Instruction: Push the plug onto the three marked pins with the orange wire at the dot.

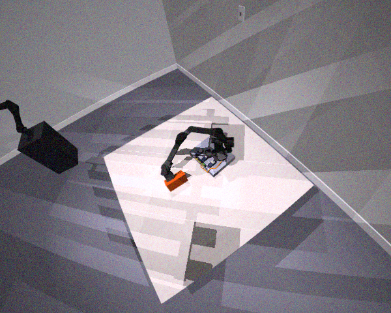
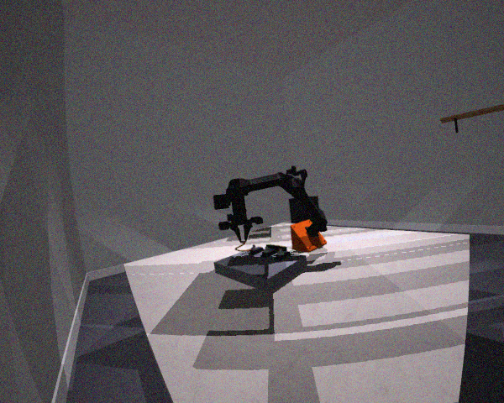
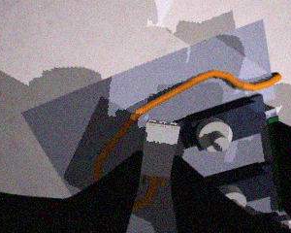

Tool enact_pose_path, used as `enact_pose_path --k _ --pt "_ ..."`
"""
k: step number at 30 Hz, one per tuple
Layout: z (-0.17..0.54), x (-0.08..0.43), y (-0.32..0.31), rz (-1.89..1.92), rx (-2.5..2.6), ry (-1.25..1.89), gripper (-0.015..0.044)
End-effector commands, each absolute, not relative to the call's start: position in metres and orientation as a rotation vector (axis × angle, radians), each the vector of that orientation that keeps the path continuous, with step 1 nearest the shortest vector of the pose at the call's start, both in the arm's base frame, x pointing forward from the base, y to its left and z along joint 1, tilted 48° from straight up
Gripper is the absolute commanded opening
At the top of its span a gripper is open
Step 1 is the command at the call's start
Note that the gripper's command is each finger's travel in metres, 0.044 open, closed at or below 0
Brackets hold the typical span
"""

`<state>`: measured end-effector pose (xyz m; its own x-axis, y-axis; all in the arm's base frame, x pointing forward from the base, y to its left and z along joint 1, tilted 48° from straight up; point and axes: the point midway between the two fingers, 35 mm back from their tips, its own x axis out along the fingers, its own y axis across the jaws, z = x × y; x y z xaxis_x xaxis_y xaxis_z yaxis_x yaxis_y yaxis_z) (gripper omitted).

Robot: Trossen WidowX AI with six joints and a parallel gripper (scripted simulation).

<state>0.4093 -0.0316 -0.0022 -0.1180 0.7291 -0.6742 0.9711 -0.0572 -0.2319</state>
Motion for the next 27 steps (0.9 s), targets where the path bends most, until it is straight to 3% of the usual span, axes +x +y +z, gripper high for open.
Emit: enact_pose_path --k 1,27 --pt "-0.001 0.400 -0.039 -0.865 1.753 1.885 0.0000" --pt "0.006 0.330 -0.059 -0.073 1.240 1.855 0.0000"
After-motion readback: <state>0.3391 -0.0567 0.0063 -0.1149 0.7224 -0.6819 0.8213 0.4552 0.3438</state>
